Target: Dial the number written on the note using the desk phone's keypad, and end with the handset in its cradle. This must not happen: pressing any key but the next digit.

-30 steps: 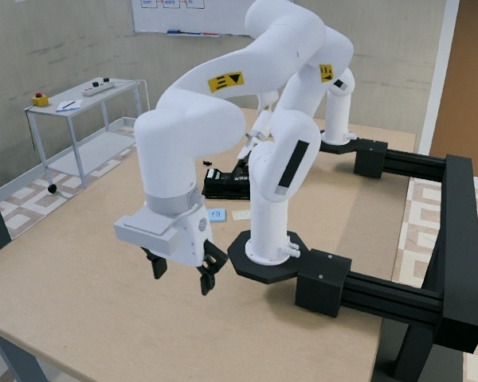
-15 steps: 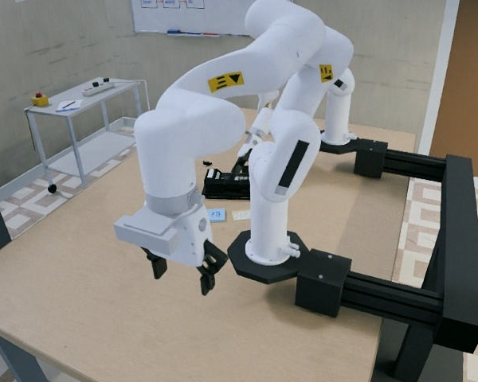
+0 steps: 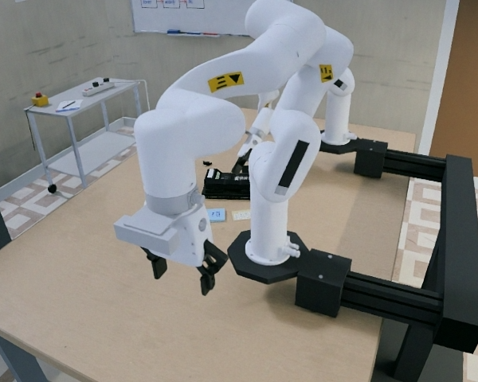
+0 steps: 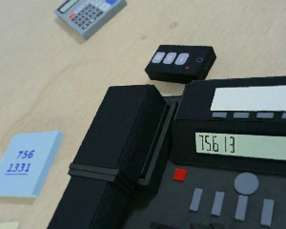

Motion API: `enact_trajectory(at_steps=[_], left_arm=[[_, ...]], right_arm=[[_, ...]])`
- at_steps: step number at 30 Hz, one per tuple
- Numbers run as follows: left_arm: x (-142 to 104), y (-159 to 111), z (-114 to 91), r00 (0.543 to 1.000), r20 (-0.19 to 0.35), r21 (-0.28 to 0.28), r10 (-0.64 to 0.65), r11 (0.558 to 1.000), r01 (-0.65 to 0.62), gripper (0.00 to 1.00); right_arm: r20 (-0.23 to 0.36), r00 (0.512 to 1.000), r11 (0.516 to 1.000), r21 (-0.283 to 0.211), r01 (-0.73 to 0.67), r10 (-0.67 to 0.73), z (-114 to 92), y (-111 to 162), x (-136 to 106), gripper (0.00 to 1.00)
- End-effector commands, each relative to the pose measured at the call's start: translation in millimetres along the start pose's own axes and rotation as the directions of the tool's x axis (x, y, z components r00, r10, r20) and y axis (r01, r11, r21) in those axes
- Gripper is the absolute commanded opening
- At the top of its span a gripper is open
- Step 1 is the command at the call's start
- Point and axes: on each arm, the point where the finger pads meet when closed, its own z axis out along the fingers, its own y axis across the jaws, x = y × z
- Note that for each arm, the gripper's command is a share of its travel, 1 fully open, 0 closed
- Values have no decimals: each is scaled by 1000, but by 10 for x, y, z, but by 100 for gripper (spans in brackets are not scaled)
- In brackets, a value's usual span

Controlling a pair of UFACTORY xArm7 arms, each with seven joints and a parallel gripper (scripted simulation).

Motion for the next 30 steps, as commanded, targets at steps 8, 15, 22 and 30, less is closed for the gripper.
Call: enact_trajectory(at_steps=[8, 15, 22, 30], left_arm=[[5, 2, -8, 1000, -2, 0, 0, 1000, 0, 100], [5, 2, -8, 1000, -2, 0, 0, 1000, 0, 100], [5, 2, -8, 1000, -2, 0, 0, 1000, 0, 100], [5, 2, -8, 1000, -2, 0, 0, 1000, 0, 100]], right_arm=[[-1, 1000, 1000, 0, 1, -1, -1, -2, 8, 0], [-1, 1000, 1000, 0, 1, -1, 9, 5, -1, 0], [-1, 1000, 1000, 0, 1, -1, 39, 26, -26, 0], [-1, 1000, 1000, 0, 1, -1, 52, 35, -38, 0]])
